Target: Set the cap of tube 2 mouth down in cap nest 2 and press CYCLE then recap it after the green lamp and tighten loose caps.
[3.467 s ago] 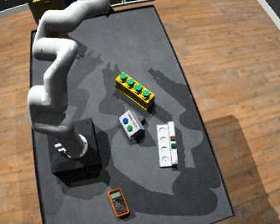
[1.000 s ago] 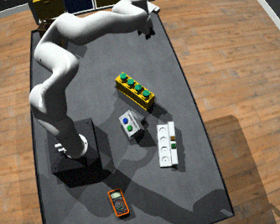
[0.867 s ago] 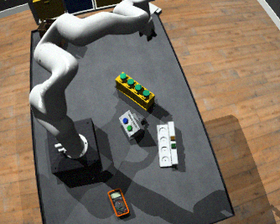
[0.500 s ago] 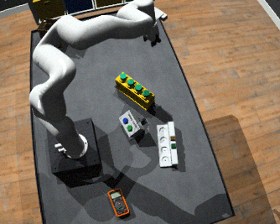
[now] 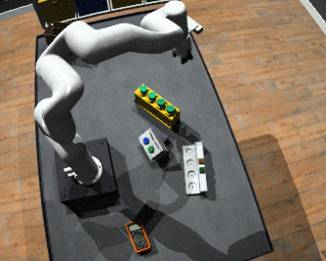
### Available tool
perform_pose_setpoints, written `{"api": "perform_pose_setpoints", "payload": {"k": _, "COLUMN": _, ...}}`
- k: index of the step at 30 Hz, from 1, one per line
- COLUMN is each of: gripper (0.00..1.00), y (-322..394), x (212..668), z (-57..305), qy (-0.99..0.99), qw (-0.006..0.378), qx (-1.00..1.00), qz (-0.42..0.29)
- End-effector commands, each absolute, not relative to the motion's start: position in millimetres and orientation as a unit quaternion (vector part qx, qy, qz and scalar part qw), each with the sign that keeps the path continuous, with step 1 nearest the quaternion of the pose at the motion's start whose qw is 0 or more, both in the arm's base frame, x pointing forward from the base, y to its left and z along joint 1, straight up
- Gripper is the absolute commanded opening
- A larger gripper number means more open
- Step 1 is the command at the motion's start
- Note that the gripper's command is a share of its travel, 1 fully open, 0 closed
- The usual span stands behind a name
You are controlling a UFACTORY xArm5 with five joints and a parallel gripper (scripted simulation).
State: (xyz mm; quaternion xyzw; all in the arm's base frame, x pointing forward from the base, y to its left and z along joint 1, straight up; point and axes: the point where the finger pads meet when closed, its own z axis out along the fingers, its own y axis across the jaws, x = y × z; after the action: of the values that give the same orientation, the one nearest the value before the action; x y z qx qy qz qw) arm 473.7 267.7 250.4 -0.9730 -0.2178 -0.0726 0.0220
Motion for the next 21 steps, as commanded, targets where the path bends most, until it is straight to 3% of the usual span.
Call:
{"api": "perform_pose_setpoints", "payload": {"k": 1, "gripper": 0.46, "y": 250.4, "x": 475.1, "z": 253.3, "qy": -0.187, "qw": 0.016, "qx": -0.980, "qz": -0.066}}
{"api": "perform_pose_setpoints", "payload": {"k": 21, "gripper": 0.46, "y": 165.8, "x": 468.7, "z": 255.8, "qy": -0.146, "qw": 0.010, "qx": -0.988, "qz": -0.052}}
